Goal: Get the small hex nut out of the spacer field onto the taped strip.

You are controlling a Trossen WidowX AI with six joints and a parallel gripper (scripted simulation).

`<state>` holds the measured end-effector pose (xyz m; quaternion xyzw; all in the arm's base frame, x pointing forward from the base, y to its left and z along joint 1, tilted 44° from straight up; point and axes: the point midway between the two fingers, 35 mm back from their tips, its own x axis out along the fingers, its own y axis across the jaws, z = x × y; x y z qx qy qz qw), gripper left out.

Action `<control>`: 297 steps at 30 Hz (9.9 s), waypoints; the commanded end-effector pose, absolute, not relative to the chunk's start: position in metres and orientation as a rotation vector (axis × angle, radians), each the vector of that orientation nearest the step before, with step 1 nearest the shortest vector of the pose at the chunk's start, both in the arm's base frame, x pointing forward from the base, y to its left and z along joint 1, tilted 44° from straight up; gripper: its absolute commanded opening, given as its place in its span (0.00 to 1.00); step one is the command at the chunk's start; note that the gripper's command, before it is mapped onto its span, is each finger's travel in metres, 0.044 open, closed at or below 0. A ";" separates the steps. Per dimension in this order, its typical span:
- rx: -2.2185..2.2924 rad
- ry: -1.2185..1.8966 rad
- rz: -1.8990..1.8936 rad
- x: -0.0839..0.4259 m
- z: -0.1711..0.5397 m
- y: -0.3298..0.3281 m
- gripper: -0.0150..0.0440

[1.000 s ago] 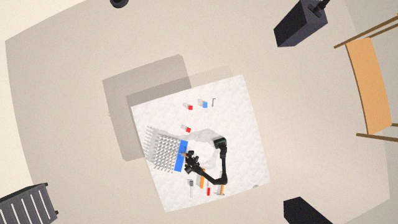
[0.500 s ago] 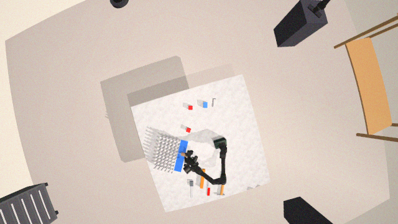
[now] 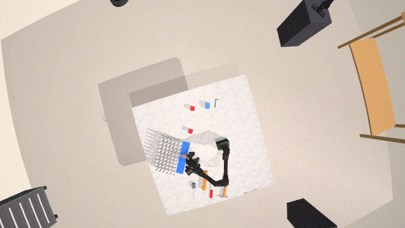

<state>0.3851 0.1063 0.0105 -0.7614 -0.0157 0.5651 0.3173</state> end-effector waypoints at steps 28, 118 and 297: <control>-2.003 -0.033 1.485 0.384 -0.009 0.117 0.25; -2.001 -0.038 1.486 0.338 0.012 0.126 0.25; -1.997 -0.038 1.489 0.249 0.050 0.140 0.25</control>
